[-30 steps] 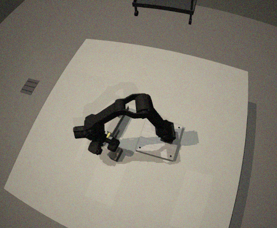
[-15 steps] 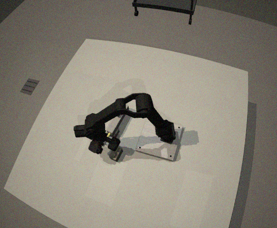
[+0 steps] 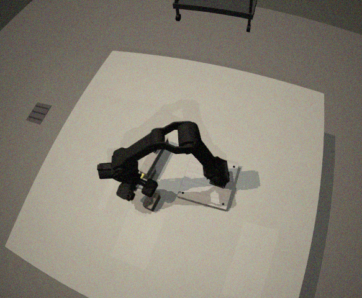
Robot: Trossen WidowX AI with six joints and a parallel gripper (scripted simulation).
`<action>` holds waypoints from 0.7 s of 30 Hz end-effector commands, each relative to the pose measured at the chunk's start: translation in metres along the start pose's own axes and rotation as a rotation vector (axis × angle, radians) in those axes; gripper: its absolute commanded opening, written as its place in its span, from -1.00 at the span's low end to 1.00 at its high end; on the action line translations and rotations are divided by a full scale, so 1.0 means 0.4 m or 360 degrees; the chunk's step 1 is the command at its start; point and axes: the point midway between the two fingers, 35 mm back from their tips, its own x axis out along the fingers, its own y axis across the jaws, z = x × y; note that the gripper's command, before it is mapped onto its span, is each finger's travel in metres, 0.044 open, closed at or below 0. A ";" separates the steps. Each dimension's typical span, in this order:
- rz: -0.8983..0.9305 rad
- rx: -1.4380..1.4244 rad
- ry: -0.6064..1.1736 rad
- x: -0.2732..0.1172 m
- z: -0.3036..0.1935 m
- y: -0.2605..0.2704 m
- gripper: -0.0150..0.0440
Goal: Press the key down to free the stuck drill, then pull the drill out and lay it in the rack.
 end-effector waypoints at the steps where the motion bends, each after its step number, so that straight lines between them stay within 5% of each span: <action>1: 0.0008 -0.0008 0.0001 0.005 -0.004 0.005 1.00; 7: 0.0008 -0.0008 0.0001 0.007 -0.005 0.007 1.00; 21: 0.0000 0.0000 0.0000 0.002 -0.002 0.002 -0.25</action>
